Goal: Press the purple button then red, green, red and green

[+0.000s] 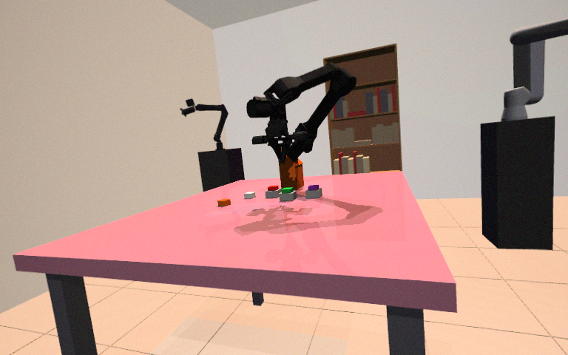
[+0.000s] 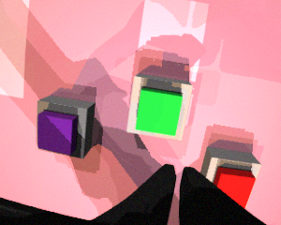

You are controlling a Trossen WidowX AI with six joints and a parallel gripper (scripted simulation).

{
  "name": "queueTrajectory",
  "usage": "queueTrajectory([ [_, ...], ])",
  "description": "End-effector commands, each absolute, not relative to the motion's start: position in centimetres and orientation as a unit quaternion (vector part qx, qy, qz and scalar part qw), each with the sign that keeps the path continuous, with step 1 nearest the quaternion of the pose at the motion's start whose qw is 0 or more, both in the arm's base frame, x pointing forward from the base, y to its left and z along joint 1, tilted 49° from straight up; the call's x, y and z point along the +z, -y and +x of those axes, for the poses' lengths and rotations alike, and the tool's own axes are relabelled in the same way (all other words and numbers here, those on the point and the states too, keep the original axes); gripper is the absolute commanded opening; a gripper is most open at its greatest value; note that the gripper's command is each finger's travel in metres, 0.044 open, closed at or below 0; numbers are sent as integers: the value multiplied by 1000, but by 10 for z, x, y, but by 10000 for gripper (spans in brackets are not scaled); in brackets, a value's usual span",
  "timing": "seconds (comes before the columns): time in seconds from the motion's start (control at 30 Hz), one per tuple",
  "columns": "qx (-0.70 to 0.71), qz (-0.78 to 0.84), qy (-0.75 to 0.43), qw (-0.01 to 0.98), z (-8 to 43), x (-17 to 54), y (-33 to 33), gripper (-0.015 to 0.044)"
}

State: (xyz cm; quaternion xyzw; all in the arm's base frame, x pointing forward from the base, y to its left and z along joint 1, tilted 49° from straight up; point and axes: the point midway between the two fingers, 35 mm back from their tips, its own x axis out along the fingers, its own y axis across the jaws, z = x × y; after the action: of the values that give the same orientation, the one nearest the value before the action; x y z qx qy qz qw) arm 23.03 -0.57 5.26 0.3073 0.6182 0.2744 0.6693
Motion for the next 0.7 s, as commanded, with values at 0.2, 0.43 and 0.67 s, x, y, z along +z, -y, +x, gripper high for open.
queueTrajectory([
  [0.2, 271, 312, -623, 664, 173, 0, 46, 20],
  [0.43, 272, 312, -622, 664, 178, -38, 1, 20],
  [0.67, 272, 312, -622, 664, 178, -43, -3, 20],
])
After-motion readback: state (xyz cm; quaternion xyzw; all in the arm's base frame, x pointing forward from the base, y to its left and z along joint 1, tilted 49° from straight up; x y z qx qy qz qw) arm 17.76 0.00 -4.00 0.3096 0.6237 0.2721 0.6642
